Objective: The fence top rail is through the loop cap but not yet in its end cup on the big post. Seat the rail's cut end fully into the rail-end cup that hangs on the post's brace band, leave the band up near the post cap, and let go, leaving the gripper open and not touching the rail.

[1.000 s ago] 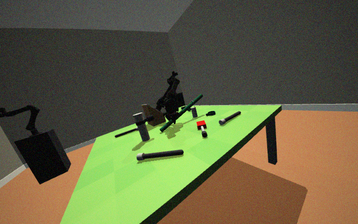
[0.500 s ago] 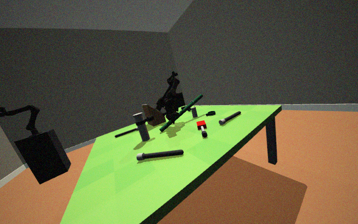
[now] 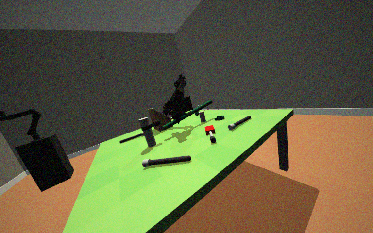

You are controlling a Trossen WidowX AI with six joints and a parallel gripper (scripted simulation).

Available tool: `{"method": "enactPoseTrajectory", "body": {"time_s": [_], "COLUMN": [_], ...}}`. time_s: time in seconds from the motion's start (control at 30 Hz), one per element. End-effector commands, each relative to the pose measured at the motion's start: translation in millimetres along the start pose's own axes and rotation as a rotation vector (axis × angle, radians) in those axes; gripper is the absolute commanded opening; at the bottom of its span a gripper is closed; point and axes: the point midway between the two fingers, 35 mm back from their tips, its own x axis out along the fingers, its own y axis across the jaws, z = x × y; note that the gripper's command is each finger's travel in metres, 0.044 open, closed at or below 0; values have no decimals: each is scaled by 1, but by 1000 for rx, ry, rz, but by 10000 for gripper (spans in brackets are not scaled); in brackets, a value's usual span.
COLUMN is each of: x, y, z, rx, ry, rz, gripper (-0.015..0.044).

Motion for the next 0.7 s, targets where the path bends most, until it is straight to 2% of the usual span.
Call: {"method": "enactPoseTrajectory", "body": {"time_s": [0.0, 0.13, 0.67], "x": [-26, -39, -34], "y": [-3, -1, 0], "z": [-5, -7, -6], "rx": [-5, -4, 4], "ry": [84, 134, 114], "rz": [-16, -13, -6], "gripper": [0, 0, 0]}}
